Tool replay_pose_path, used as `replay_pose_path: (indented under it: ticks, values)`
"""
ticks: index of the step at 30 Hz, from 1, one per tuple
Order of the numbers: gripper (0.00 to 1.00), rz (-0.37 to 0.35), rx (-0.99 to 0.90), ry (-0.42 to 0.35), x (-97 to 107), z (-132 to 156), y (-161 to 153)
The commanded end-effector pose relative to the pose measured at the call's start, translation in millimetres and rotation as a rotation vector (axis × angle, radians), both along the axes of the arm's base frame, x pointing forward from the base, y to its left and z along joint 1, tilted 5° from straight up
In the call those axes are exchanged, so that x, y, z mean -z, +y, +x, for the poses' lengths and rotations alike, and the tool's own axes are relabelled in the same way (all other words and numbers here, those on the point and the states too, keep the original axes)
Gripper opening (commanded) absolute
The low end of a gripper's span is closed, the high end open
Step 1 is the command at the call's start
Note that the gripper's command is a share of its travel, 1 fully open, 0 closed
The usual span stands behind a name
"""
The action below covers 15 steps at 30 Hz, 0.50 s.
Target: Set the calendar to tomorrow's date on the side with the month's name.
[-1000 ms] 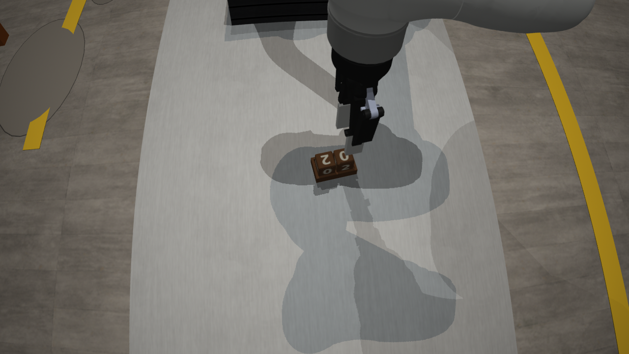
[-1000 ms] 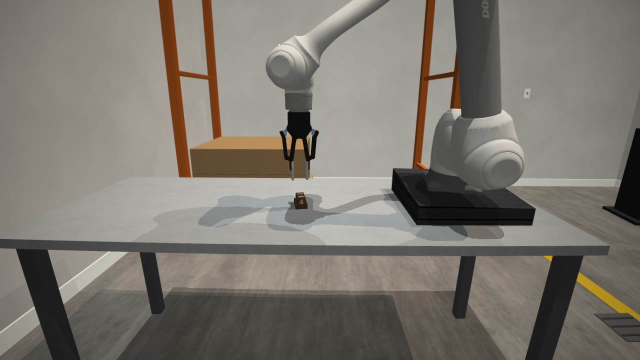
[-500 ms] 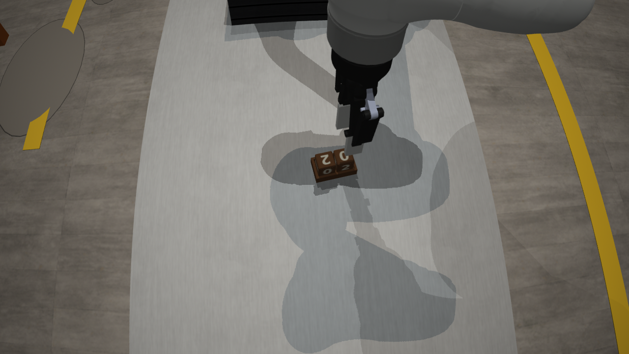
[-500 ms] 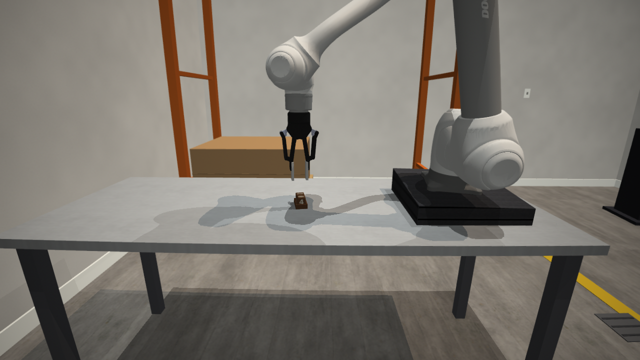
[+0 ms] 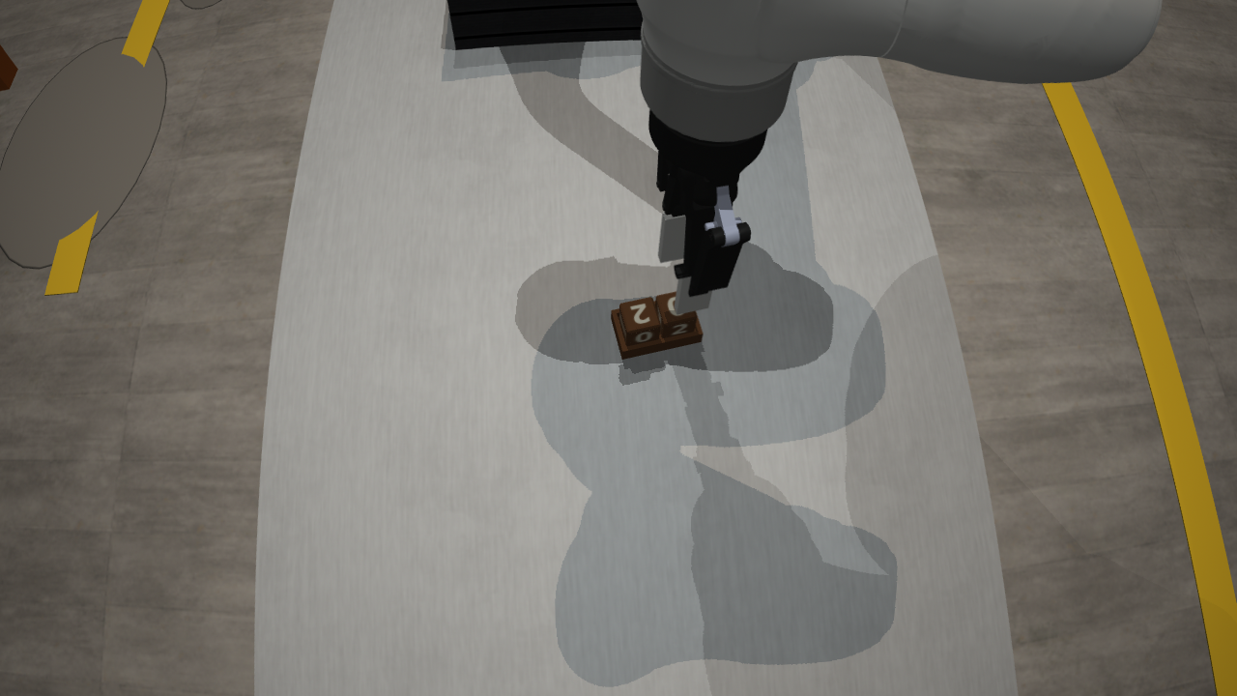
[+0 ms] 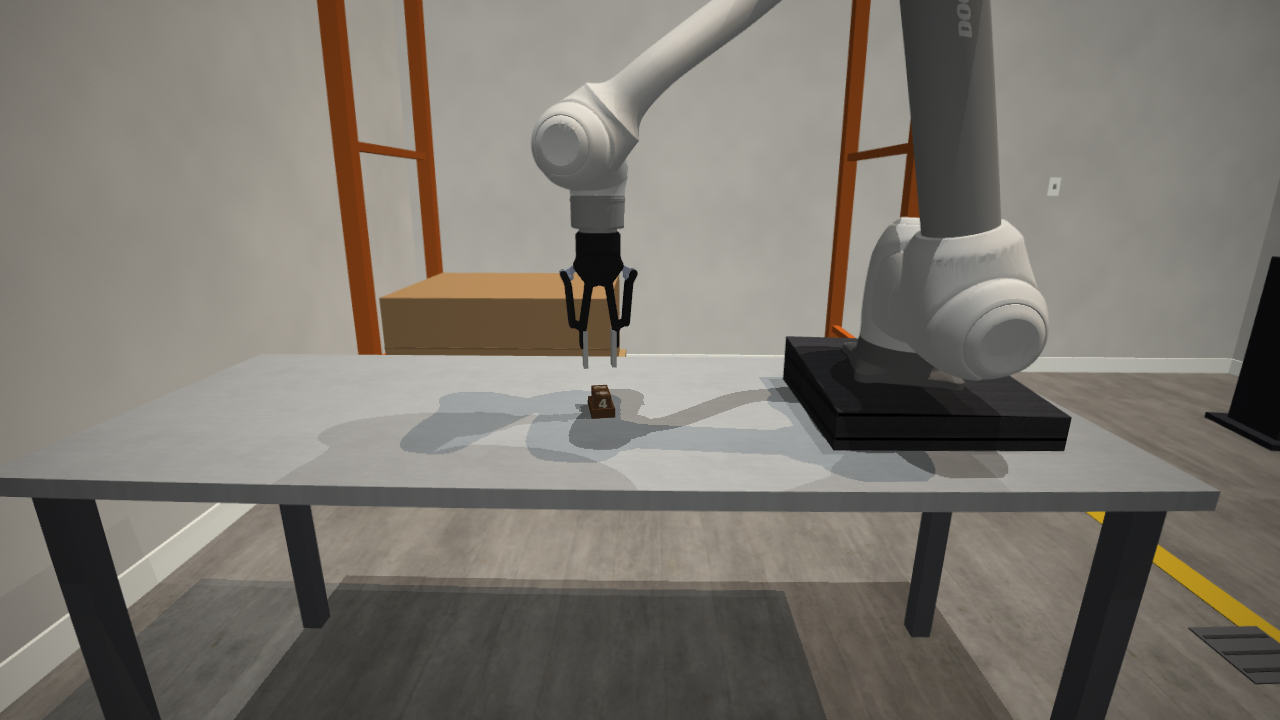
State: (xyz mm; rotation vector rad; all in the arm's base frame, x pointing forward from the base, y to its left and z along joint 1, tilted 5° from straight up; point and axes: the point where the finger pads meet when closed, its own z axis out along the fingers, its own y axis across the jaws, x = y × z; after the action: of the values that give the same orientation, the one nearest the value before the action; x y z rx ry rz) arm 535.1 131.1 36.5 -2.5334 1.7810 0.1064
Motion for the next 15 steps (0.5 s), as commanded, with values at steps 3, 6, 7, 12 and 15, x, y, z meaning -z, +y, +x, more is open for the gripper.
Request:
replay_pose_path:
  ticks: [3, 6, 7, 12, 15]
  values:
    - [0.28, 0.002, -0.002, 0.003, 13, -3, 0]
    - [0.28, 0.002, -0.002, 0.003, 18, -4, 0]
    - [0.28, 0.002, -0.002, 0.003, 20, -4, 0]
    - [0.28, 0.002, -0.002, 0.003, 27, -4, 1]
    - [0.28, 0.002, -0.002, 0.003, 29, -4, 1]
